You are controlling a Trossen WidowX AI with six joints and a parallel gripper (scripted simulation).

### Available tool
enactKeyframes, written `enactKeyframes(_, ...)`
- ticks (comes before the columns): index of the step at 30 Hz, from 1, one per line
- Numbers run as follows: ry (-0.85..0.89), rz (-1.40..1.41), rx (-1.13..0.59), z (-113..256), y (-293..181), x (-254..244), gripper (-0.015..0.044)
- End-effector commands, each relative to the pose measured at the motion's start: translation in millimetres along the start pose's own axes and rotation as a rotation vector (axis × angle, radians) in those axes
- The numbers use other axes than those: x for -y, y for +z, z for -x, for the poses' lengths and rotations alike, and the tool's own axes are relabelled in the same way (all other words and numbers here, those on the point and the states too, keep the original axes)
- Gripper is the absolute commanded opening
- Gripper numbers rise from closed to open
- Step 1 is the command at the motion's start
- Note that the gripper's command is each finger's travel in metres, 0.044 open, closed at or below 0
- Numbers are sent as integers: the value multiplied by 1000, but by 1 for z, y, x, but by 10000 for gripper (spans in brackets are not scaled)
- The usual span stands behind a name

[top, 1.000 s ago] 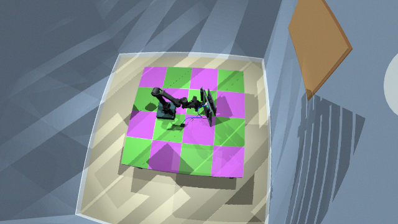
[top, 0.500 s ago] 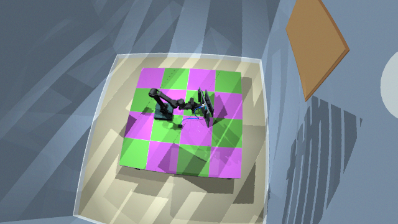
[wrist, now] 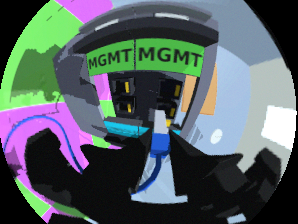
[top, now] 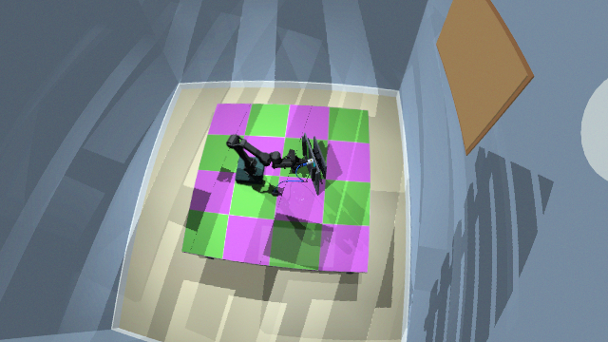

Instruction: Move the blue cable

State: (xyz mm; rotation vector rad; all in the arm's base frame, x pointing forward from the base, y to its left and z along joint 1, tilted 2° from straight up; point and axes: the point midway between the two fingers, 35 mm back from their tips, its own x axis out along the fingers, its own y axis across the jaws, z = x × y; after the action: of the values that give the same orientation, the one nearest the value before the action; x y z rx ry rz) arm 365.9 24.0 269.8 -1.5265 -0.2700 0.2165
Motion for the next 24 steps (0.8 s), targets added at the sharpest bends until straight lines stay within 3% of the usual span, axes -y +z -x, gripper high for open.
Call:
enactKeyframes(1,-11,7,0,3,-1,4,0)
enactKeyframes(24,-11,8,0,13,-6,4,0)
